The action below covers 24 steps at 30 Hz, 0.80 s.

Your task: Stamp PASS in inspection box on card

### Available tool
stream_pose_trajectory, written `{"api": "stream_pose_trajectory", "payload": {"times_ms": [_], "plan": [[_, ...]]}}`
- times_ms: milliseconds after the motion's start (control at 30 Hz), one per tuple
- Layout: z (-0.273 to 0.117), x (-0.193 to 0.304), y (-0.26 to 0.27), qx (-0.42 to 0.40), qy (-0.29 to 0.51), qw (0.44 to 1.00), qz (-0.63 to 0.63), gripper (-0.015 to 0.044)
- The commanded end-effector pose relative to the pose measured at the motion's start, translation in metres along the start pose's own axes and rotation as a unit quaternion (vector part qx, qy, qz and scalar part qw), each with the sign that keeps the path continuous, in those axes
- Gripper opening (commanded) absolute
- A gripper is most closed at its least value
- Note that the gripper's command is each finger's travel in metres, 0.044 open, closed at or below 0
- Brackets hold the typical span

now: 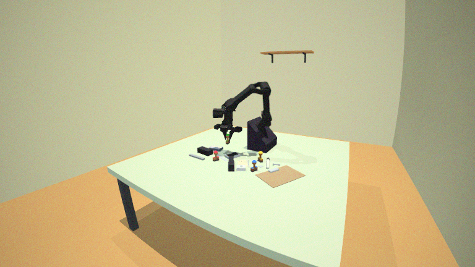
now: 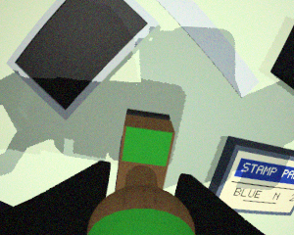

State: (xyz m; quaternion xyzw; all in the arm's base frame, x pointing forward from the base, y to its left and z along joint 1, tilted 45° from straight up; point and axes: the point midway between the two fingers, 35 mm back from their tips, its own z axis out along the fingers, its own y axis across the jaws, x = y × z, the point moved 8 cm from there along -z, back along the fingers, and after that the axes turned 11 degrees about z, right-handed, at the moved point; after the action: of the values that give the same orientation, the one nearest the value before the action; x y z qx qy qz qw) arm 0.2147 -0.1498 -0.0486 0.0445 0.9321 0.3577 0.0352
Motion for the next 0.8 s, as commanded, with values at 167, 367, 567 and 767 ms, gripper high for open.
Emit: {"api": "stream_pose_trajectory", "payload": {"times_ms": [167, 367, 567, 767], "plan": [[0.006, 0.017, -0.013, -0.007, 0.004, 1.0, -0.001, 0.0], [0.015, 0.017, -0.013, -0.007, 0.003, 1.0, -0.001, 0.0], [0.025, 0.016, -0.013, -0.007, 0.003, 1.0, -0.001, 0.0], [0.035, 0.016, -0.013, -0.007, 0.003, 1.0, -0.001, 0.0]]}}
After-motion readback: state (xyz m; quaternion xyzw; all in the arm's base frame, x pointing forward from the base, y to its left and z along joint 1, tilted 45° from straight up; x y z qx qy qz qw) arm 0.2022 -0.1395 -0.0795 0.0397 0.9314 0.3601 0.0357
